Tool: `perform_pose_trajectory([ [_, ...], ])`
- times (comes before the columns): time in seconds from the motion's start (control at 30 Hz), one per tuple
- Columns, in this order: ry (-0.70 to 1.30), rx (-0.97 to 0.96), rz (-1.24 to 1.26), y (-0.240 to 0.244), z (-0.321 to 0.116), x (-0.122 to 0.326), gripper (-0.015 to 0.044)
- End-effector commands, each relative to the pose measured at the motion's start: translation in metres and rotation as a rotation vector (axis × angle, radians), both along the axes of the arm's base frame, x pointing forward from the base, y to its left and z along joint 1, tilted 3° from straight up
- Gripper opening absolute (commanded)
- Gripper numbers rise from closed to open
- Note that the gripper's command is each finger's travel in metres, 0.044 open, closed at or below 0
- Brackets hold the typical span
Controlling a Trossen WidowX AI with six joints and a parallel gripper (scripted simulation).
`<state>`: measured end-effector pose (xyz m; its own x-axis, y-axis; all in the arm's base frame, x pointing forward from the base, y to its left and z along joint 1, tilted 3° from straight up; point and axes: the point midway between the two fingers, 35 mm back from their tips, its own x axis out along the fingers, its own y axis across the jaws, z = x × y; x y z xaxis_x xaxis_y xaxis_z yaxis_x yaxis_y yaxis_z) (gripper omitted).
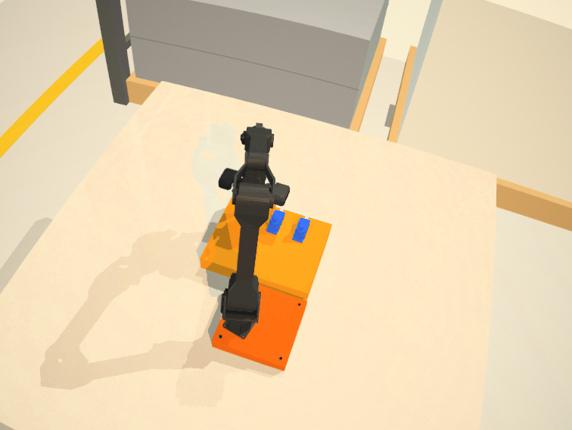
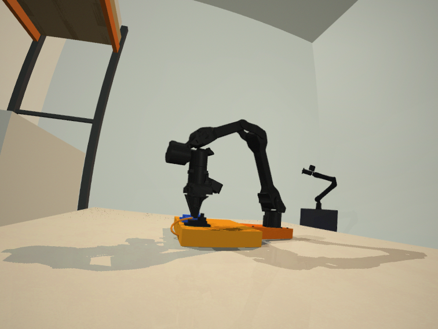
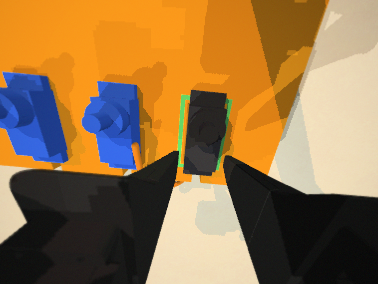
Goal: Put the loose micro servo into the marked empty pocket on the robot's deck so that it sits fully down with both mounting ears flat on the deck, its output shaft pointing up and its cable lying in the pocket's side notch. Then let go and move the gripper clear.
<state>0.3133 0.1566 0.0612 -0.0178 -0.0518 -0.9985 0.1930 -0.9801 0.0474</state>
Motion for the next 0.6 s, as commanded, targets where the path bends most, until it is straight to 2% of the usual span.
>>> perform_pose_trajectory([
  [0.0, -0.018, 0.008, 0.001, 0.000, 0.017, -0.001, 0.0187],
  [0.1, -0.018, 0.008, 0.001, 0.001, 0.017, 0.000, 0.0187],
  [0.27, -0.016, 0.009, 0.001, 0.000, 0.035, -0.026, 0.0319],
  [0.43, -0.012, 0.008, 0.001, -0.011, 0.072, -0.085, 0.0440],
  [0.57, -0.011, 0.007, 0.001, -0.016, 0.081, -0.104, 0.0440],
])
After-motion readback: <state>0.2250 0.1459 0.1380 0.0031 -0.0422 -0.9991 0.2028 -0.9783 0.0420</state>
